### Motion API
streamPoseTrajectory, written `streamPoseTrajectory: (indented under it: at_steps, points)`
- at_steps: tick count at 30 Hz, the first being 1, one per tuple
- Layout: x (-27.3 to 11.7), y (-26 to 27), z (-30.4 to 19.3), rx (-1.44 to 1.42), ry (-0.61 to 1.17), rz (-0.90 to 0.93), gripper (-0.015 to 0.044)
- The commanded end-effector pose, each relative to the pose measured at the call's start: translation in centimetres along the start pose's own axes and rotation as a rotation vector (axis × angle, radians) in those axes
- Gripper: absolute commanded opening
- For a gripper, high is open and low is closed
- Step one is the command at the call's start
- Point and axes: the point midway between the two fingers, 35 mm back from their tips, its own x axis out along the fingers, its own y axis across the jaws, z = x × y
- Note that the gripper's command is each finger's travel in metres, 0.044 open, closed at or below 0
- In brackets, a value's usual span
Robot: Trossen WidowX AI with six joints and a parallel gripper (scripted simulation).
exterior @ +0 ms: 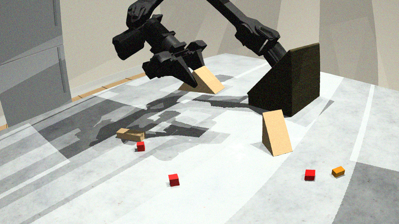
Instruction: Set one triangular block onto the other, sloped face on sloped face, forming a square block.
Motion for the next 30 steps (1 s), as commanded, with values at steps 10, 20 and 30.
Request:
streamPoseTrajectory:
  at_steps: [10,20,30]
  points:
    - [0.9,-0.2,-0.5,0.188,-0.167,-0.044,0.0]
    - [1.4,-0.3,-1.0,0.404,-0.379,-0.01,0.0]
    - [1.4,-0.2,-1.5,0.609,-0.577,0.119,0.0]
